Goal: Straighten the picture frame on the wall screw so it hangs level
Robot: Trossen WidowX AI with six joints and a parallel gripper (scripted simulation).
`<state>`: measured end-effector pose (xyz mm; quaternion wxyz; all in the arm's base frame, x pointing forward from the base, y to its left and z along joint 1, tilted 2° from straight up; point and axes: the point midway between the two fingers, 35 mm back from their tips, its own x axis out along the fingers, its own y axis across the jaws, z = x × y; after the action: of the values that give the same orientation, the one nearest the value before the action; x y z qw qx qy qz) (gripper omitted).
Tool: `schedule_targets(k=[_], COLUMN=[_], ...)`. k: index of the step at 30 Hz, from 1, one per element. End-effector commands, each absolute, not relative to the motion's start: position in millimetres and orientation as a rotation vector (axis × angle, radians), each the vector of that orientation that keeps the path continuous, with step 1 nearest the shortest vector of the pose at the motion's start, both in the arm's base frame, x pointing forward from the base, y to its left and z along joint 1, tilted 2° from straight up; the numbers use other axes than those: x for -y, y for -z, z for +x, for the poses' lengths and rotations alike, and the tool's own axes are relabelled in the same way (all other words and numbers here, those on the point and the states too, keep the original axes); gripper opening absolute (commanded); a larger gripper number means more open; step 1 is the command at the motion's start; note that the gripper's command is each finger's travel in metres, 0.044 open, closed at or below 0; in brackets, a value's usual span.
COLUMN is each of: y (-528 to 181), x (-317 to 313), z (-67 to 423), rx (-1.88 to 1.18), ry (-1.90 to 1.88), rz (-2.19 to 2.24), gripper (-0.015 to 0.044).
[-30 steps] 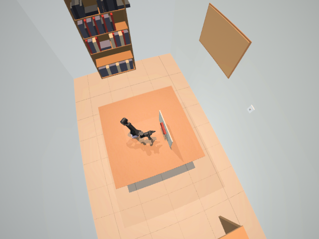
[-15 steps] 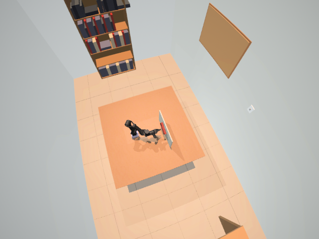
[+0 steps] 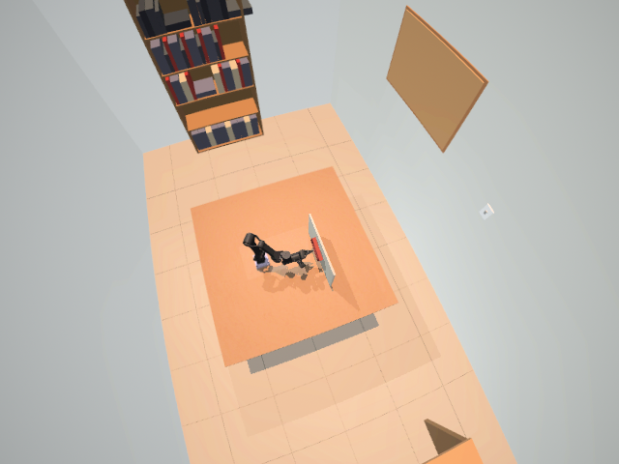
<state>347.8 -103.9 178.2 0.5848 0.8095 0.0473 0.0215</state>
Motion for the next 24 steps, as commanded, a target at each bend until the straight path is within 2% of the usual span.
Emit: schedule_targets(k=[1, 24], y=[-180.0, -180.4], x=[104.5, 101.2], z=[349.4, 384.2], rx=[-0.104, -0.102], ry=[-0.053, -0.056], rz=[1.888, 1.889], gripper=[0.0260, 0.0260])
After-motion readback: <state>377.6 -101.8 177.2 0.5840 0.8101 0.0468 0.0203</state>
